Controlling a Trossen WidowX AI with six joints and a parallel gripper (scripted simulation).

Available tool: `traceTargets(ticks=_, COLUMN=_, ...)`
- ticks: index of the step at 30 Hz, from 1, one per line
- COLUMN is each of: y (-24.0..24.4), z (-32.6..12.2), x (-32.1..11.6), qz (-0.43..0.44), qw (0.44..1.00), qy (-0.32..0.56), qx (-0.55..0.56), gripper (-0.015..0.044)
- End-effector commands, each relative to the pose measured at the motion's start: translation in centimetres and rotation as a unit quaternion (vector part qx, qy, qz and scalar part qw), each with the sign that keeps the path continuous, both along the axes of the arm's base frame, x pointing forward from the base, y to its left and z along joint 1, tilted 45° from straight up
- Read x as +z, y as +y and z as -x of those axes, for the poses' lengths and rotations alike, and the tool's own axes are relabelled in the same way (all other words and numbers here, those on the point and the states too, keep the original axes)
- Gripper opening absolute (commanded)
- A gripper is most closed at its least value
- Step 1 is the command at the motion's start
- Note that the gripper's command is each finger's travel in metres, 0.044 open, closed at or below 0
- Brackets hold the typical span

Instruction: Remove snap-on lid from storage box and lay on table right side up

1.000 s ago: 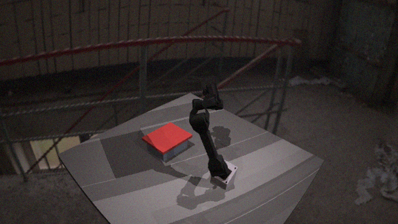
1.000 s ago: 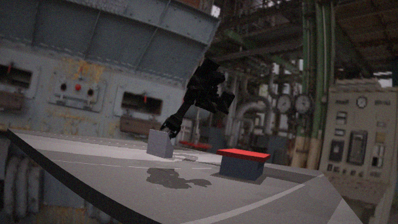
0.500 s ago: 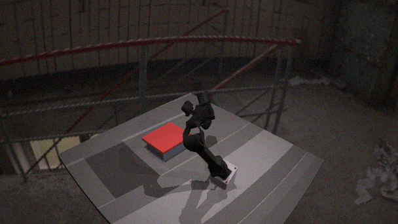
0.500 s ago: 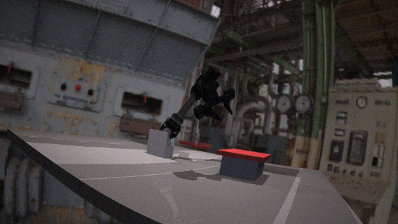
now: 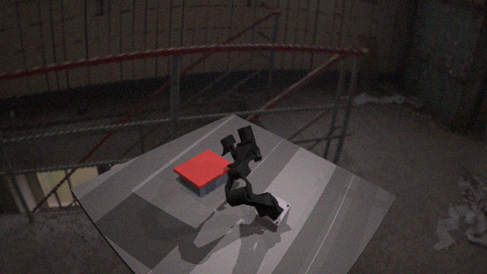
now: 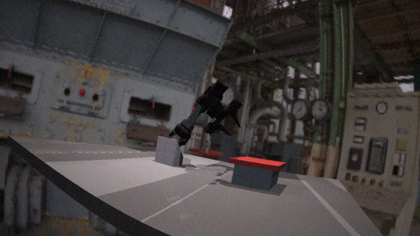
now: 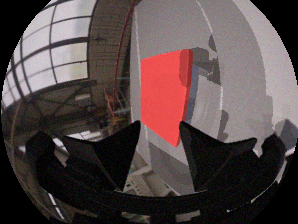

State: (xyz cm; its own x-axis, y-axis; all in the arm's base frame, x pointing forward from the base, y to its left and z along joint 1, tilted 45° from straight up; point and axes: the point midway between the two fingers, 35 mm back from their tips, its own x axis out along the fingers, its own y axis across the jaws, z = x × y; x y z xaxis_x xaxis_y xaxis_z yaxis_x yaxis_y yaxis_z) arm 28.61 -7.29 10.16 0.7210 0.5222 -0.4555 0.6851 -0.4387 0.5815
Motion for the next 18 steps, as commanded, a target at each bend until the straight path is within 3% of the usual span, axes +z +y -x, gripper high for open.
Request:
traceTargets(ticks=1, y=0.5, z=0.3, x=0.1, qz=-0.015, qw=1.0, qy=0.005, qx=-0.002, gripper=0.0235)
traceTargets(ticks=7, y=0.6, z=0.3, x=-0.1, qz=-0.014, qw=1.0, qy=0.006, qx=-0.002, gripper=0.0235)
traceTargets(ticks=13, y=4.5, z=0.6, x=-4.1, qz=-0.014, qw=1.0, qy=0.006, qx=-0.002, gripper=0.0235)
traceTargets(ticks=18, y=5.0, z=0.7, x=-4.5, qz=-0.015, qw=1.0, qy=0.005, qx=-0.002, gripper=0.0235)
